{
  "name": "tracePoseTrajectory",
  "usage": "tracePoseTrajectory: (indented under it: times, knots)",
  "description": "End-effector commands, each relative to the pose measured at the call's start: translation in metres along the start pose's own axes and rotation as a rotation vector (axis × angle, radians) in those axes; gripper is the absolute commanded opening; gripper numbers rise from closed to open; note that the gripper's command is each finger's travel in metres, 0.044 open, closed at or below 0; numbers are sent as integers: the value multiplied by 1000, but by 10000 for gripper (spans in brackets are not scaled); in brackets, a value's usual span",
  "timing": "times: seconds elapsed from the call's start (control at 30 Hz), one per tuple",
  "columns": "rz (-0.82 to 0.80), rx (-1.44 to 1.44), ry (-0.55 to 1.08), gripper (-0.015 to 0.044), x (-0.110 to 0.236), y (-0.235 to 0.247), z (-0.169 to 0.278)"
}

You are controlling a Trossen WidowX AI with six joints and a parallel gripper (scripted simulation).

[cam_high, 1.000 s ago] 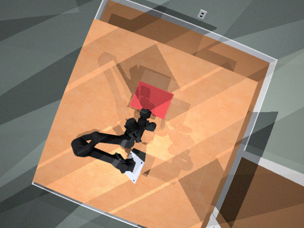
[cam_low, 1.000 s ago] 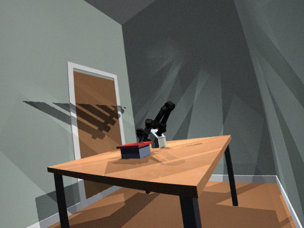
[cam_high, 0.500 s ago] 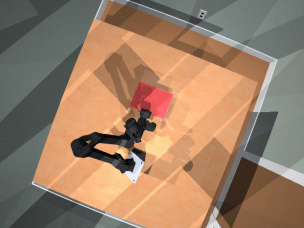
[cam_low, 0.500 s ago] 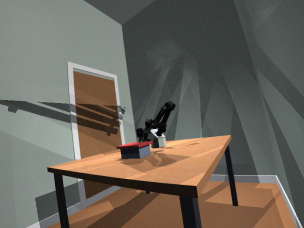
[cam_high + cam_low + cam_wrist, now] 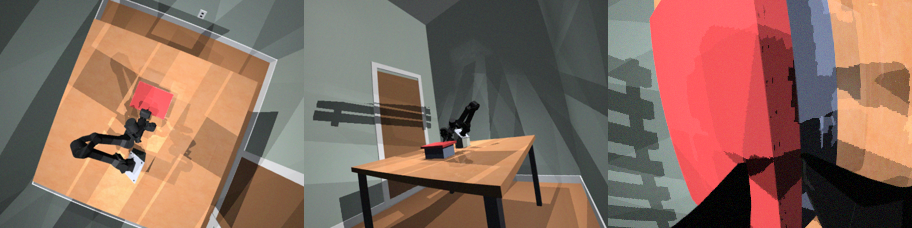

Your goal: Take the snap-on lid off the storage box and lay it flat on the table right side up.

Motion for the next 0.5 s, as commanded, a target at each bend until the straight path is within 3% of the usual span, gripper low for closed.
tracePoseTrajectory:
  times: [0.0, 0.47]
  knots:
    - [-5, 3, 1, 0, 2, 2, 0]
    - [-5, 3, 1, 0, 4, 4, 1]
Point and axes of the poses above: the point midway between the two fingers, 35 mm back from their tips, its own x axis back along the fingers, its own y axis across the jaws, z = x × y, the point moved 8 cm from there along x, back along the fingers, and after that the axes turned 11 degrees about -x, right-handed, at the moved point
